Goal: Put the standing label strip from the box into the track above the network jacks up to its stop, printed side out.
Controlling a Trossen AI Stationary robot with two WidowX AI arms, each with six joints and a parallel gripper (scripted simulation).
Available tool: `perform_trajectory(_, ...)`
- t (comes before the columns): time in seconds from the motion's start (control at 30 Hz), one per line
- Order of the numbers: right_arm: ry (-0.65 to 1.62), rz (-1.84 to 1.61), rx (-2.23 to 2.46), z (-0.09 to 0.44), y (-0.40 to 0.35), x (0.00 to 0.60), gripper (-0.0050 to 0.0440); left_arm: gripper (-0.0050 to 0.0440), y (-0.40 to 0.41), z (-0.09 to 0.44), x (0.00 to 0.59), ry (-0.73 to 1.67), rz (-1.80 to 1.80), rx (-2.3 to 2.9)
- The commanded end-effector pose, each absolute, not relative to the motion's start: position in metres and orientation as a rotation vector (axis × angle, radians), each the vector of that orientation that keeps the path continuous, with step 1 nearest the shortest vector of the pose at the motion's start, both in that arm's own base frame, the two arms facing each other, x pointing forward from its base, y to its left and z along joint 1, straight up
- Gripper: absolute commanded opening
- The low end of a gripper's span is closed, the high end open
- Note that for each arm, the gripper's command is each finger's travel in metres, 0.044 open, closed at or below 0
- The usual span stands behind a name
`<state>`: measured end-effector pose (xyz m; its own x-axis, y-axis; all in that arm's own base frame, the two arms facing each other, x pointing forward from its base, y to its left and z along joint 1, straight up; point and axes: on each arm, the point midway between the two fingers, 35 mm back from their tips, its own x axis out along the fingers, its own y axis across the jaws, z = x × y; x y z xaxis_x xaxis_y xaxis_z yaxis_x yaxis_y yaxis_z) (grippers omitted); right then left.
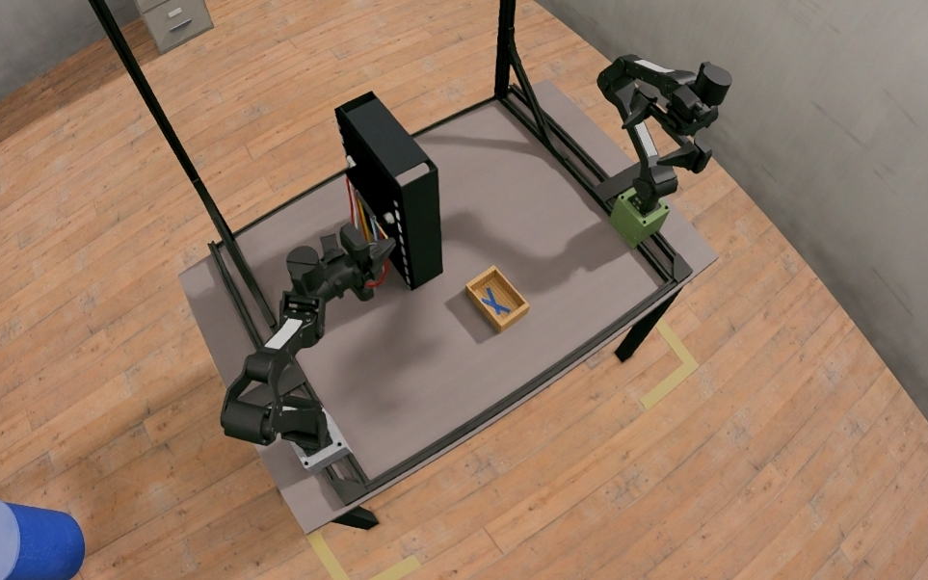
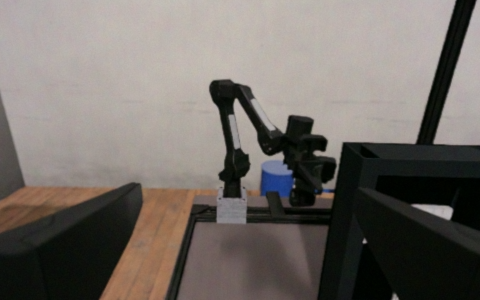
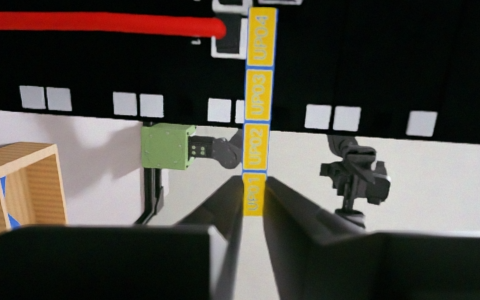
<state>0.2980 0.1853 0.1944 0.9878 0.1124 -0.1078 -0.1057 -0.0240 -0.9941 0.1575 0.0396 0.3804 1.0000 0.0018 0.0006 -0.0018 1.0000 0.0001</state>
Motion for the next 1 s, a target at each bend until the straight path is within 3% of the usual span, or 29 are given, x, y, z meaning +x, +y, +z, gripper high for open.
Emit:
perform_trajectory(0.0,-0.03,0.15,-1.556,0.2113,0.1867,0.3004,-0.005,0.044,0.039,0.3833,0.1574,-0.002,0.002,0.006)
perform_trajectory(0.97,-0.03,0.15,-1.555,0.2159,0.1894,0.2997,-0.005,0.044,0.039,0.3833,0.1574,-0.002,0.002,0.006)
